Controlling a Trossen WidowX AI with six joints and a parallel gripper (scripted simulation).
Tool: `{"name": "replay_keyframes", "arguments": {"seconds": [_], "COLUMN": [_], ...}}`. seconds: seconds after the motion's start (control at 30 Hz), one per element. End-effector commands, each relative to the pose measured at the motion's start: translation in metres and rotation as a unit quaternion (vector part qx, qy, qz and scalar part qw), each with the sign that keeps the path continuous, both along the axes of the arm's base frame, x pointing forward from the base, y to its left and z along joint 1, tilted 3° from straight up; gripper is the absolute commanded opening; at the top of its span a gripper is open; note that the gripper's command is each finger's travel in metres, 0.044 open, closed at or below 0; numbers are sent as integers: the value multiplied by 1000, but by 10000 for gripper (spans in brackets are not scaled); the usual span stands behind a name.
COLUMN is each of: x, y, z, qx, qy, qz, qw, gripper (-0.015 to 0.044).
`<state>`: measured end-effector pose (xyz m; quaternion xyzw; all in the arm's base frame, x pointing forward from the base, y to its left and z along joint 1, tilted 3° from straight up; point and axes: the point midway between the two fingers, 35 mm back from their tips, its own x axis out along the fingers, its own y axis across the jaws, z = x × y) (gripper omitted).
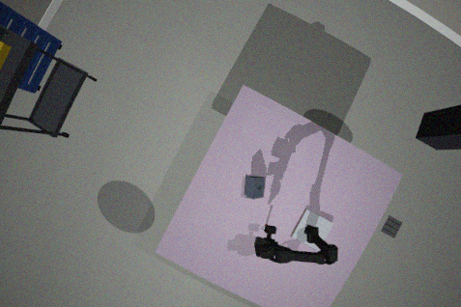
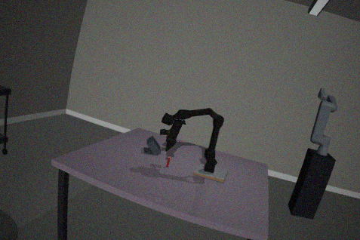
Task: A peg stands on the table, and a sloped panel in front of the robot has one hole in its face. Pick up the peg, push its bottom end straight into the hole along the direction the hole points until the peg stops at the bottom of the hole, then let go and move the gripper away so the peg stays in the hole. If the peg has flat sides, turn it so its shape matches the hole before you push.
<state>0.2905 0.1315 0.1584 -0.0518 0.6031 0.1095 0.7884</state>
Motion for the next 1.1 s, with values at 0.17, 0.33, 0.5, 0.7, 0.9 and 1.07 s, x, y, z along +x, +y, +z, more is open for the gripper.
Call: {"name": "replay_keyframes", "arguments": {"seconds": [0.17, 0.33, 0.5, 0.7, 0.9, 1.07], "x": [-15, -15, -14, -12, -11, -10], "y": [-40, -40, -40, -39, -39, -39], "z": [-28, -29, -34, -44, -54, -62], "qx": [-66, -66, -66, -66, -66, -66], "qy": [90, 90, 90, 90, 90, 90], "qz": [3, 3, 3, 3, 3, 3], "qw": [994, 994, 994, 994, 994, 994], "gripper": [440, 440, 440, 440, 440, 440]}}
